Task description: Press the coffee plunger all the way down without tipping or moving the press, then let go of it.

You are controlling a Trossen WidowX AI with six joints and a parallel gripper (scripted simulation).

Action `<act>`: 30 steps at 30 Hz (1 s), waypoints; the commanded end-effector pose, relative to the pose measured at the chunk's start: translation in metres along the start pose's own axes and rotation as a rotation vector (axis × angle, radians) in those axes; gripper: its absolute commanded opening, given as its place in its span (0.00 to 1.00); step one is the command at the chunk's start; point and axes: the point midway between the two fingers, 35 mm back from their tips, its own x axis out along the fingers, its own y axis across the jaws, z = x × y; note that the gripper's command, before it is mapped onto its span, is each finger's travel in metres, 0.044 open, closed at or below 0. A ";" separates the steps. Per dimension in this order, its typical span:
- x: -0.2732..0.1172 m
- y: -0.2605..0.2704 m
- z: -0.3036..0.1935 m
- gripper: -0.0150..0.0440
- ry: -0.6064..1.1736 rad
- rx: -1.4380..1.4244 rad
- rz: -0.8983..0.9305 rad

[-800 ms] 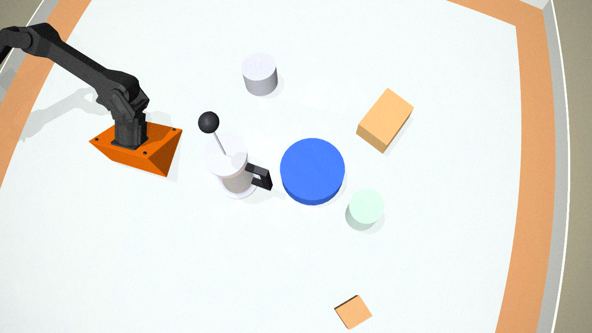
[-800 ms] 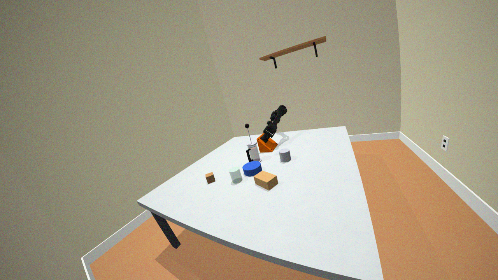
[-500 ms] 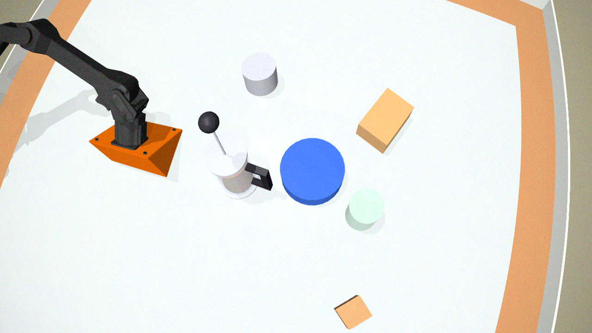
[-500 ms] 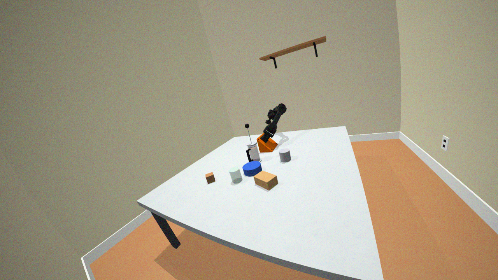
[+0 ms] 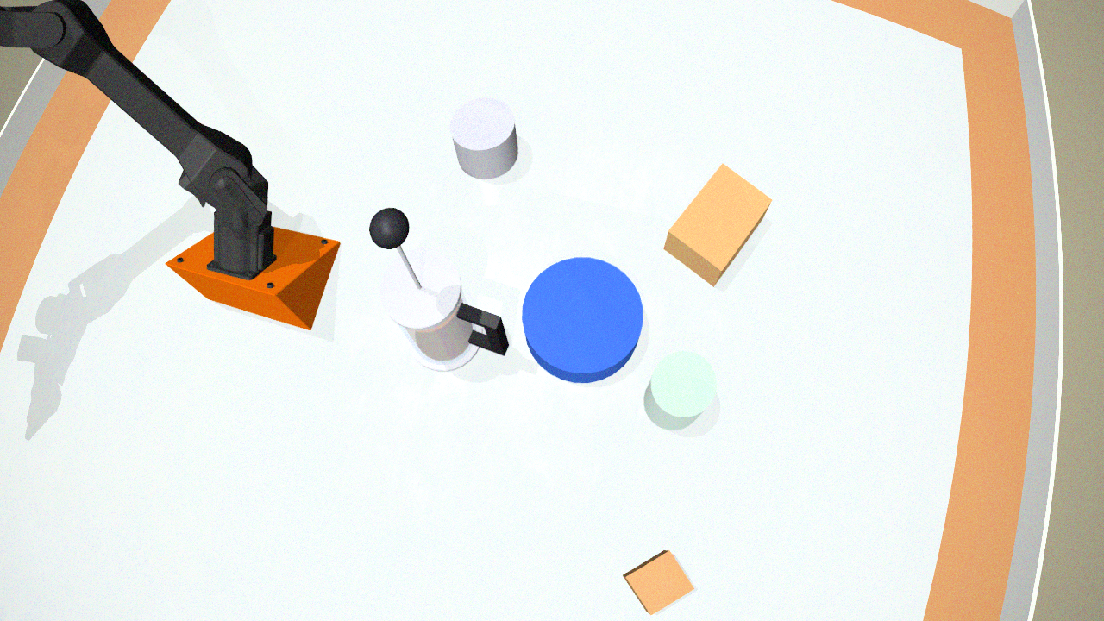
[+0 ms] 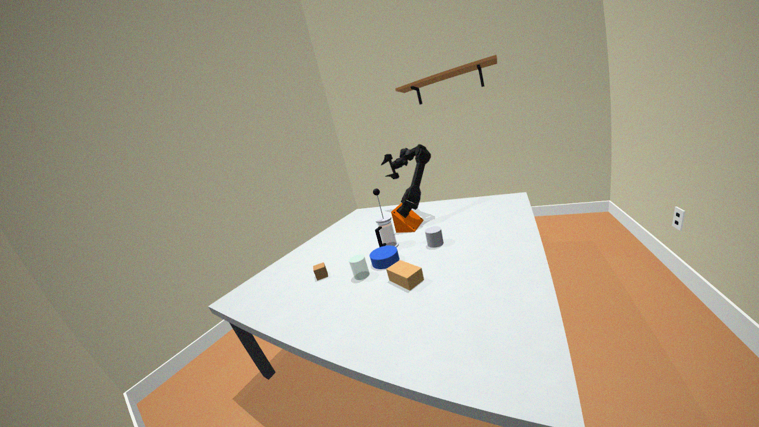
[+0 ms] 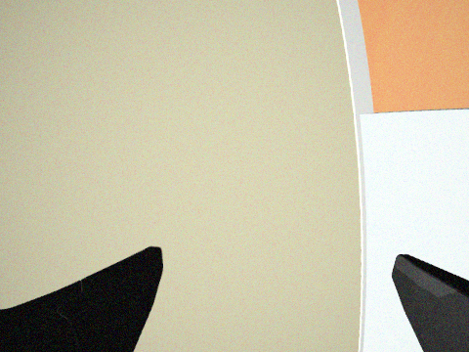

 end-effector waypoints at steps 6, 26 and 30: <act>-0.013 0.037 -0.152 1.00 0.357 -0.507 0.037; -0.152 0.000 -0.445 1.00 1.131 -1.448 0.511; -0.192 -0.021 -0.485 1.00 1.270 -1.566 0.675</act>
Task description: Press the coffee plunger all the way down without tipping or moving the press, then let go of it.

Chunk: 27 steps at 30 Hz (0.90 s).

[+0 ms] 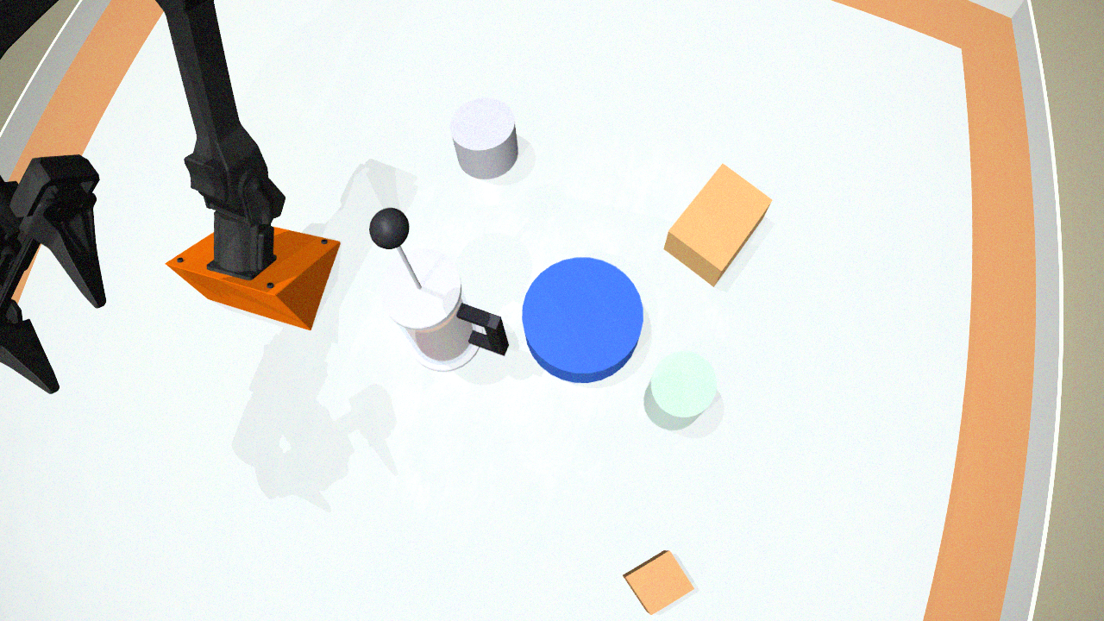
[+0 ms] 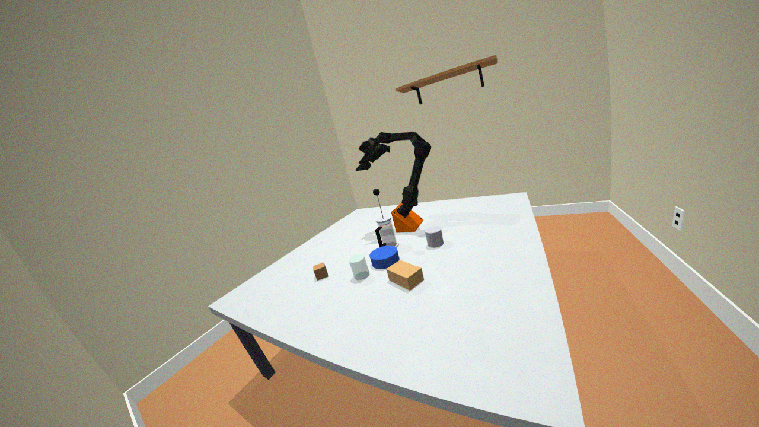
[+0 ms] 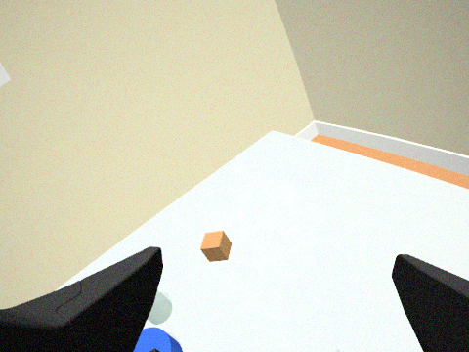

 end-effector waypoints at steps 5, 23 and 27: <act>0.043 0.112 -0.056 1.00 0.121 -0.387 0.302; 0.068 0.156 -0.149 1.00 0.302 -0.634 0.444; 0.068 0.156 -0.149 1.00 0.303 -0.634 0.444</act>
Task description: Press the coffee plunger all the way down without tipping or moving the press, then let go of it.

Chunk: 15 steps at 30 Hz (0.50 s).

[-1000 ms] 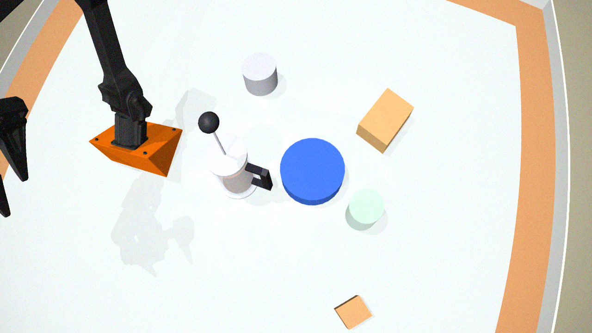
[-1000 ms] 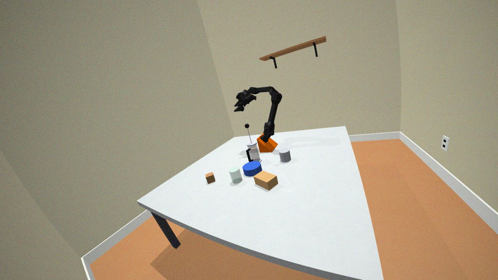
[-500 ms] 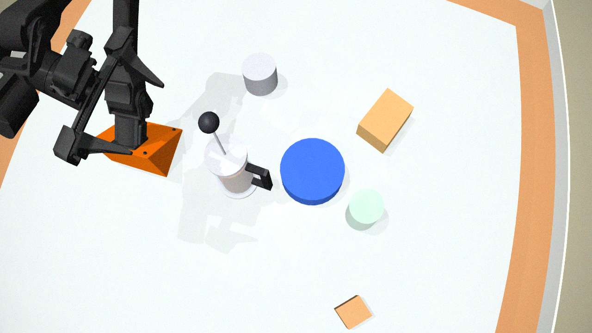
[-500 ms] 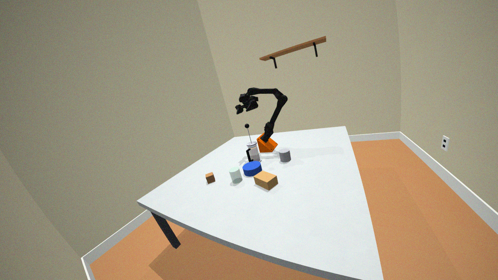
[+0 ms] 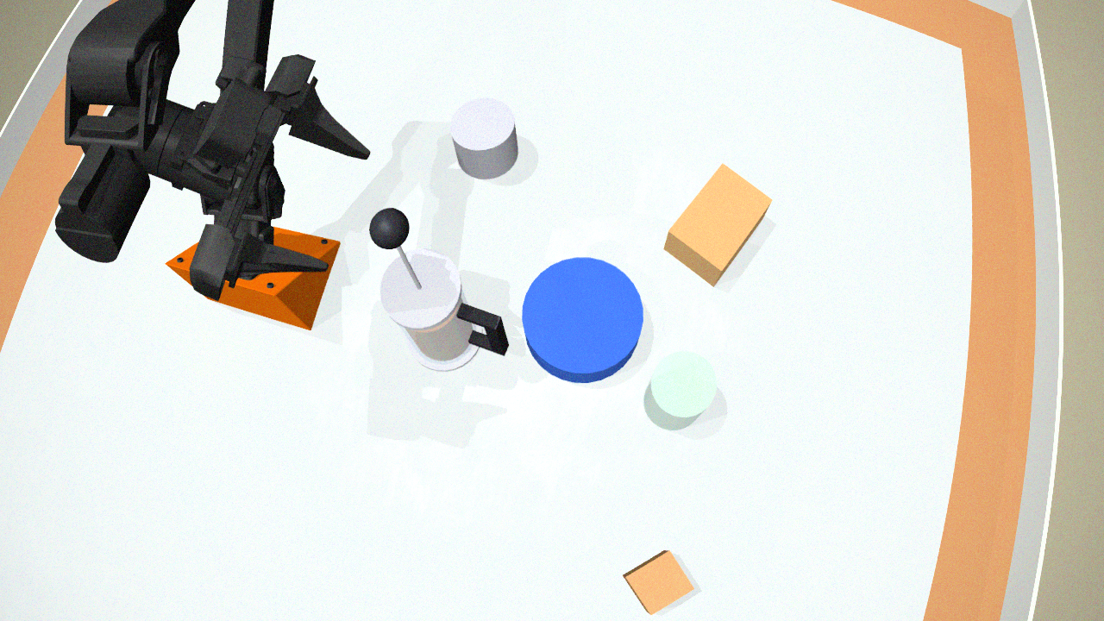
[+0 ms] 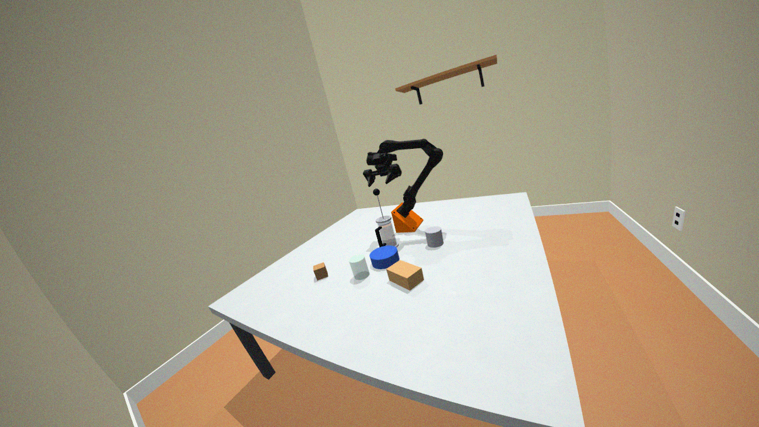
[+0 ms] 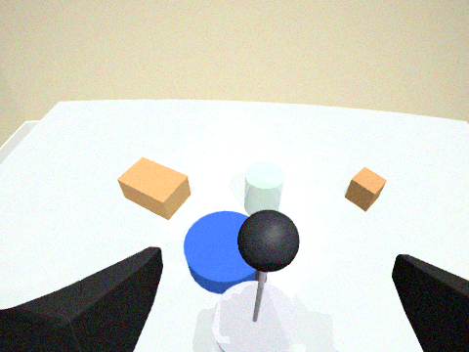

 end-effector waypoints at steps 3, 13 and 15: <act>0.006 0.001 -0.005 1.00 0.017 -0.007 0.001; 0.022 0.000 -0.005 1.00 0.019 -0.007 -0.005; 0.025 0.000 -0.005 1.00 0.019 -0.007 -0.005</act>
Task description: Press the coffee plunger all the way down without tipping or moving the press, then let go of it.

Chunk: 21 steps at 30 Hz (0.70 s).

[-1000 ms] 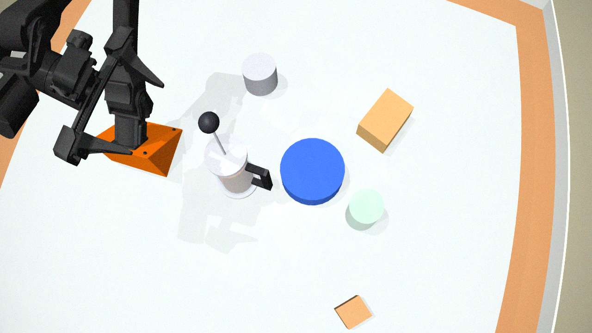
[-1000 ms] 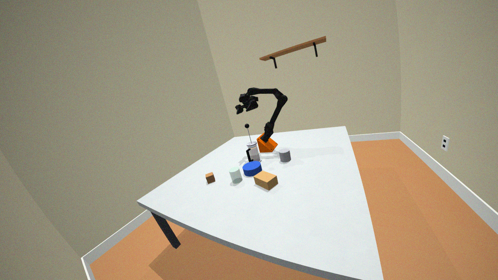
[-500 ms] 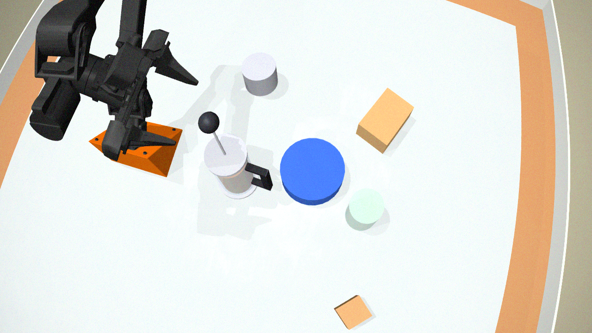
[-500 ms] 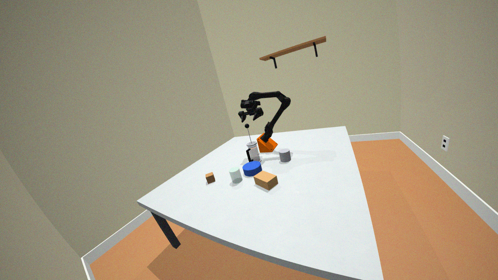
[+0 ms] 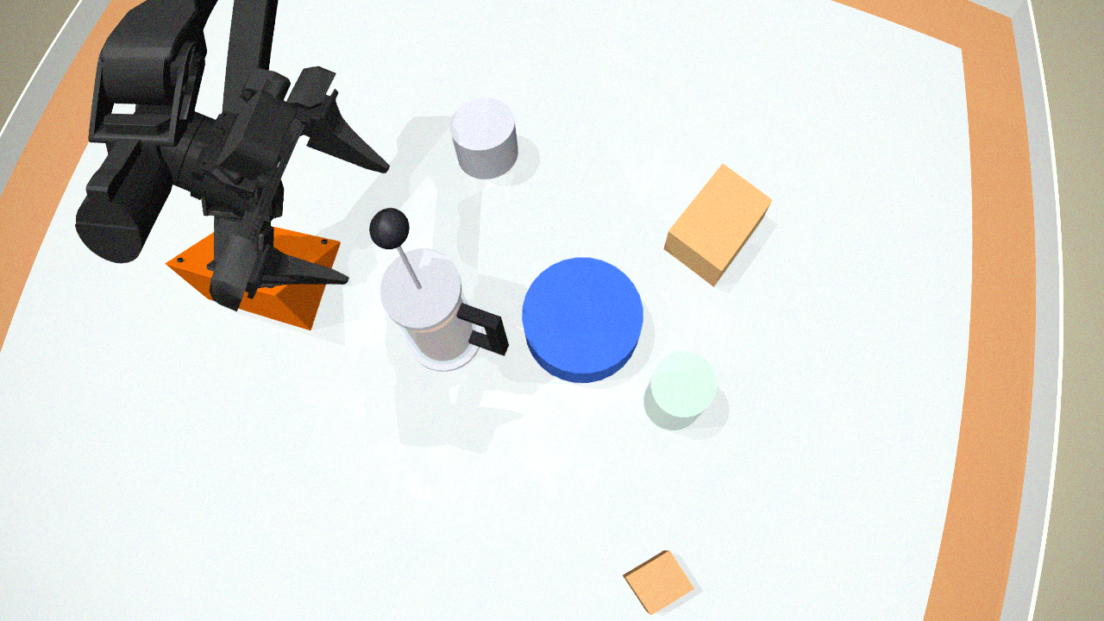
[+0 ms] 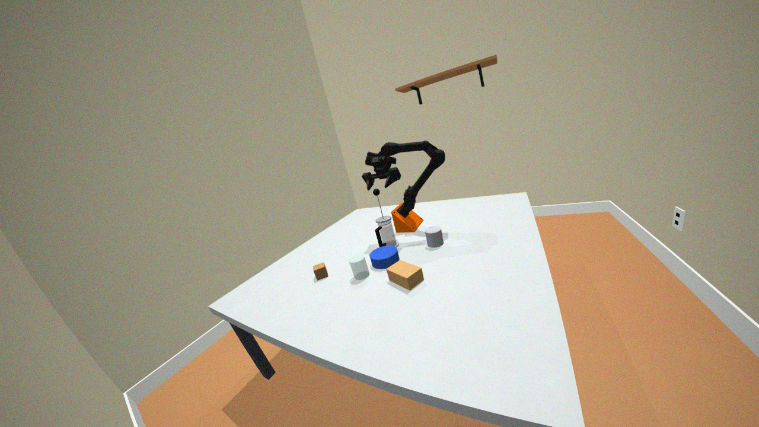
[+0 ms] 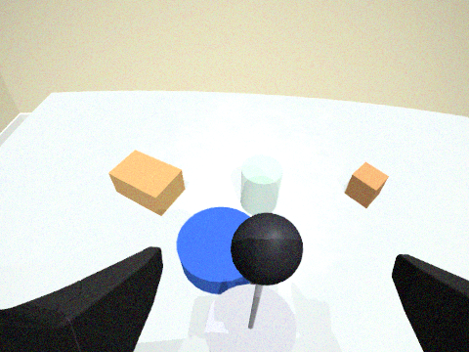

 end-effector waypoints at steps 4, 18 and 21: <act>0.012 0.002 0.000 1.00 -0.004 0.004 0.006; 0.024 0.004 0.001 0.78 -0.008 0.002 0.015; 0.024 0.004 0.001 0.64 -0.008 0.002 0.015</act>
